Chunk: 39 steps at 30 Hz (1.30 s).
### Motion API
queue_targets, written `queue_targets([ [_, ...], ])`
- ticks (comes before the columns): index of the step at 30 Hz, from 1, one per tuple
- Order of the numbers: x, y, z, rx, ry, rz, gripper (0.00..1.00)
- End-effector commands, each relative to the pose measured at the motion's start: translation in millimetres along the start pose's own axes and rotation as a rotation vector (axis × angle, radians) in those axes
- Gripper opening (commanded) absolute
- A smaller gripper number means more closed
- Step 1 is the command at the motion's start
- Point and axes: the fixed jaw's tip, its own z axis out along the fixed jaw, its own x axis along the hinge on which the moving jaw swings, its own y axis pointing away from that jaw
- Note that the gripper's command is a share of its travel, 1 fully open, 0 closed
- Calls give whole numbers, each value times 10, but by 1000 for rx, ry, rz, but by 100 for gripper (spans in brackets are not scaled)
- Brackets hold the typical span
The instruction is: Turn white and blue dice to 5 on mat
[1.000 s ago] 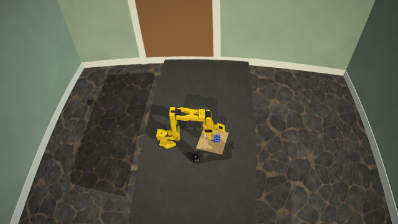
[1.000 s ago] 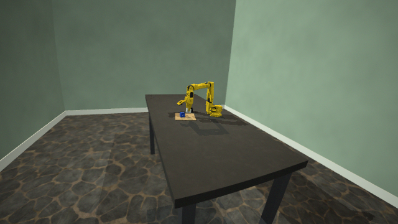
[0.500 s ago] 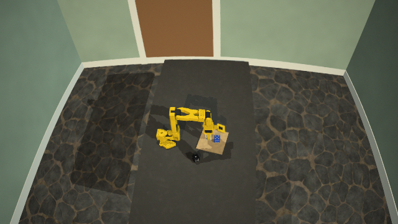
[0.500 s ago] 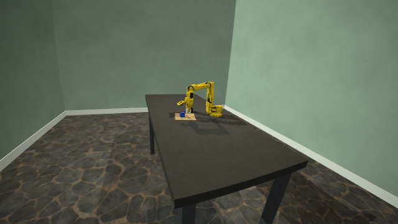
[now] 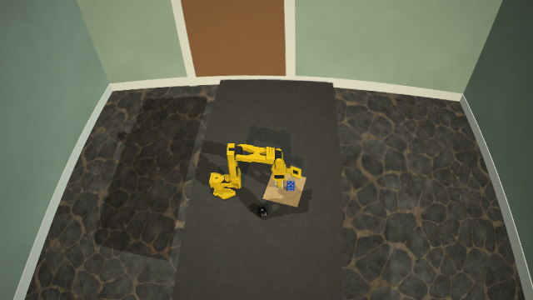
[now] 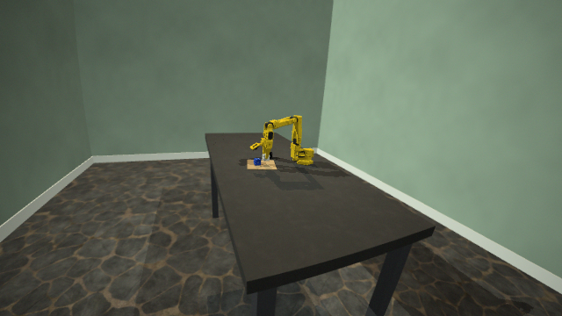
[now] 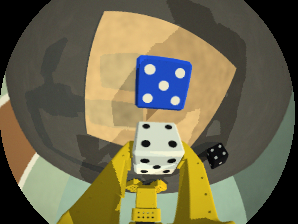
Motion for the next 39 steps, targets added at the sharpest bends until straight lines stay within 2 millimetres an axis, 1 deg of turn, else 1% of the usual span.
queue_targets([
  [1,-36,-13,-28,-2,-30,2,0],
  [39,-39,-13,93,-2,-30,2,0],
])
